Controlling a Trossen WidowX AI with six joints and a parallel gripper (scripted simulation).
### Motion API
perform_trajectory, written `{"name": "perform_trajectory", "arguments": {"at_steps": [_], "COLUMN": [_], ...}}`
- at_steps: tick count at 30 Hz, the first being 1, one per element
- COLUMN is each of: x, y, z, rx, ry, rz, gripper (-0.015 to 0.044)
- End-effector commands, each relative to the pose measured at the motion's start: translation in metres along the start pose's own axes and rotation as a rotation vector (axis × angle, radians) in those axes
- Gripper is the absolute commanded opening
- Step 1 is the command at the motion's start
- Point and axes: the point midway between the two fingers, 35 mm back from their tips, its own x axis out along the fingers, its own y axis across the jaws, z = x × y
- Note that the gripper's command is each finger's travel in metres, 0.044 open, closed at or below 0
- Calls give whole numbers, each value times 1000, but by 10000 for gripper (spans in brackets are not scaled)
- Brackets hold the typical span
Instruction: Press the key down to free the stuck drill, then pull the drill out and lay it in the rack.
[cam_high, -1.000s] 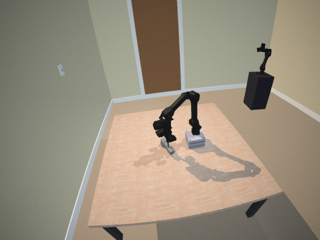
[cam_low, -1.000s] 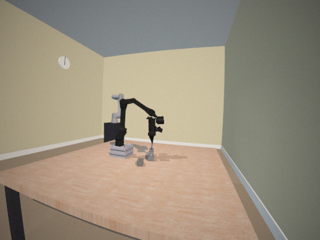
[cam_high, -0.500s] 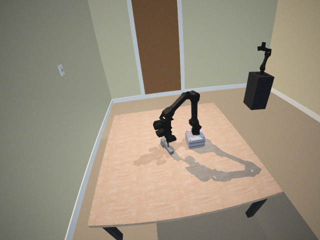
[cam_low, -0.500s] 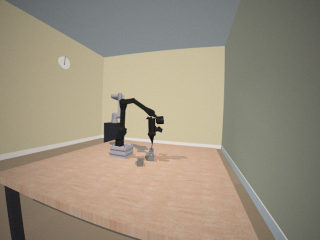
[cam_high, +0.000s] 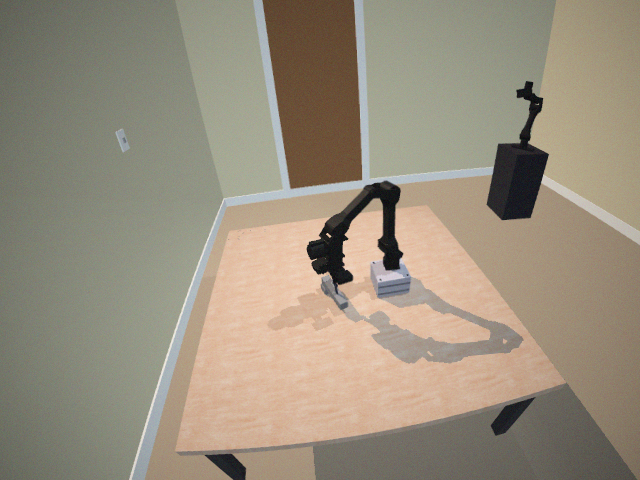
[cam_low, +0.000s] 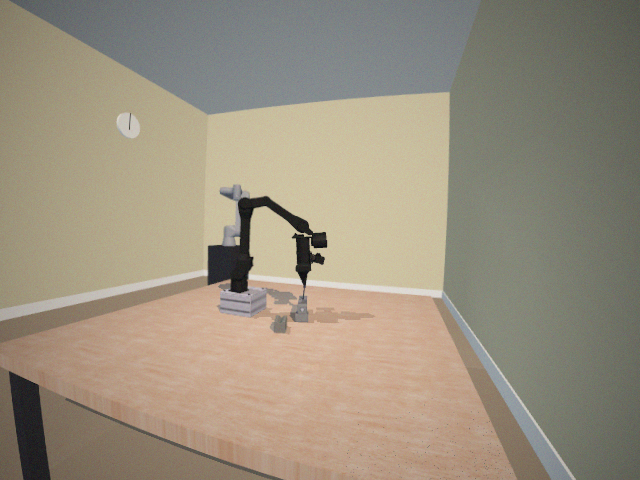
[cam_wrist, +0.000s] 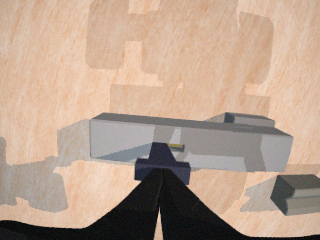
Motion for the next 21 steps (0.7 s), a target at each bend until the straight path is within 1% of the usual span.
{"name": "perform_trajectory", "arguments": {"at_steps": [1, 21], "x": [19, 26], "y": [0, -1], "z": [-11, -13], "rx": [-2, -2], "ry": [54, 54], "rz": [0, 0], "gripper": [0, 0]}}
